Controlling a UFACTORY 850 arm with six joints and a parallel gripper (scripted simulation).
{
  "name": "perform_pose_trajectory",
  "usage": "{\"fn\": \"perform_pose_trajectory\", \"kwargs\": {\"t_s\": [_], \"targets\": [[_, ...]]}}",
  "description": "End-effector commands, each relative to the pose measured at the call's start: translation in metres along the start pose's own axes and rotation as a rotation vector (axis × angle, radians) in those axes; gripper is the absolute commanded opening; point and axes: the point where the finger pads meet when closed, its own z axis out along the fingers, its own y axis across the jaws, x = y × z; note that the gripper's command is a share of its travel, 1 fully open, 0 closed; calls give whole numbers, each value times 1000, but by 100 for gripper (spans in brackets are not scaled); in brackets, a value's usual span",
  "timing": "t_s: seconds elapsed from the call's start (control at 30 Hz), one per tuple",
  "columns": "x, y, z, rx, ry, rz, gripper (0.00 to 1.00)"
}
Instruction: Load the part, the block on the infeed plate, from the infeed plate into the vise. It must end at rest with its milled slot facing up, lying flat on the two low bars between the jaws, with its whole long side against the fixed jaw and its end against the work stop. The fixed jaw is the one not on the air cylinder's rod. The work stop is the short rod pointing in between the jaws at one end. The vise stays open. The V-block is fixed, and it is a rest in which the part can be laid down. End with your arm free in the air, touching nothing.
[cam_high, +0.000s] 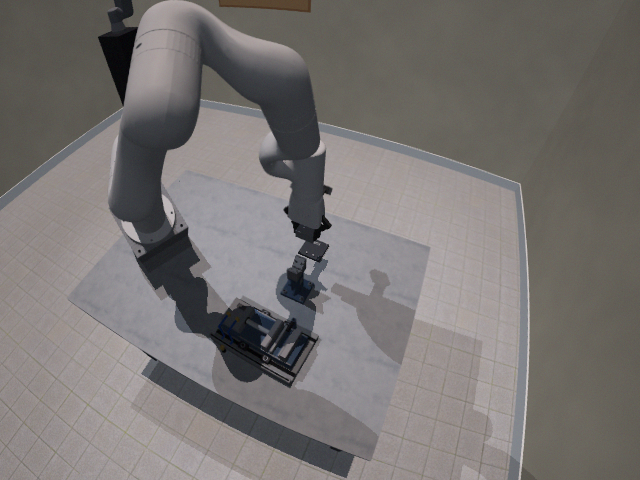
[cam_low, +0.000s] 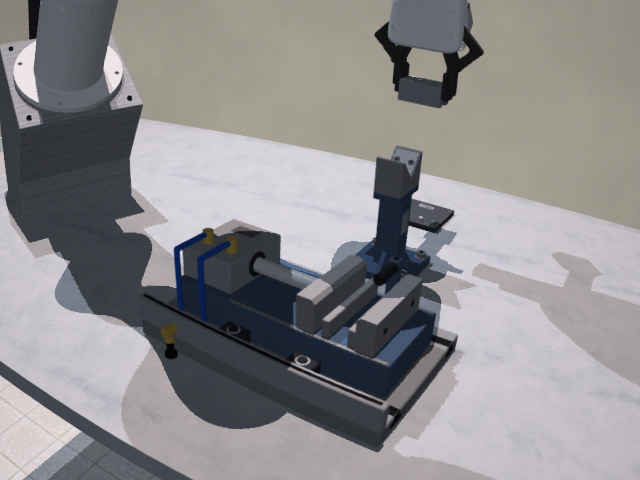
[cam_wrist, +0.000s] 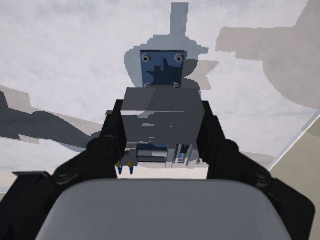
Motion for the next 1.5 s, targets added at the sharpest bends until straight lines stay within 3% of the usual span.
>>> {"fn": "perform_pose_trajectory", "kwargs": {"t_s": [0.0, 0.67, 1.47], "targets": [[-18, 3, -1, -1, 2, -3, 0], [-66, 3, -2, -4, 0, -11, 0], [-78, 2, -3, -5, -1, -13, 0]]}}
